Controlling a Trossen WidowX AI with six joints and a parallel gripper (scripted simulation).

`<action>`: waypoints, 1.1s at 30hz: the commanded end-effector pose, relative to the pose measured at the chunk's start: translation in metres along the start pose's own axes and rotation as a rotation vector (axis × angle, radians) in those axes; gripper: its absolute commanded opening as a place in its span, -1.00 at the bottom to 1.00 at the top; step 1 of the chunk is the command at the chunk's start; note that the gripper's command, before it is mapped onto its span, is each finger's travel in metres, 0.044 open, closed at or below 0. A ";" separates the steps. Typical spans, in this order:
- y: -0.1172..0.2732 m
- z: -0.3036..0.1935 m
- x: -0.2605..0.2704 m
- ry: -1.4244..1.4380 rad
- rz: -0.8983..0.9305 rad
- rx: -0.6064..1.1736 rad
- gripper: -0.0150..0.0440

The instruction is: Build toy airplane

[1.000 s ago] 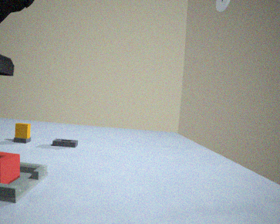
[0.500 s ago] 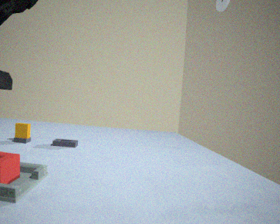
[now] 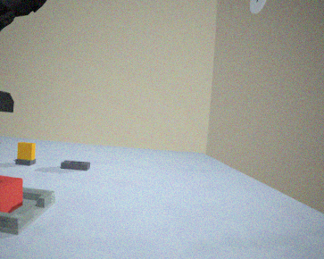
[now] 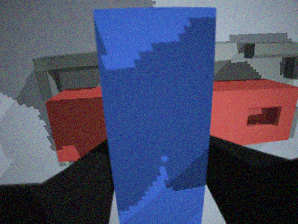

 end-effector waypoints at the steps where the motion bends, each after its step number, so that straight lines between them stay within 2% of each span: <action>1: -0.002 0.000 0.001 -0.003 0.001 -0.002 0.17; 6: -0.002 0.000 0.001 -0.003 0.001 -0.002 0.17; 15: 0.000 0.000 0.000 0.000 0.000 0.000 -0.03; 20: 0.000 0.000 0.000 0.000 0.000 0.000 -0.48; 33: 0.000 0.000 0.000 0.000 0.000 0.000 0.68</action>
Point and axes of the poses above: the point midway between the two fingers, 35 mm back from their tips, its own y axis back along the fingers, its own x axis across the jaws, z = x × y, the point moved 9 cm from there along y, back along the fingers, and after that the axes turned 12 degrees about y, right-handed, at the moved point
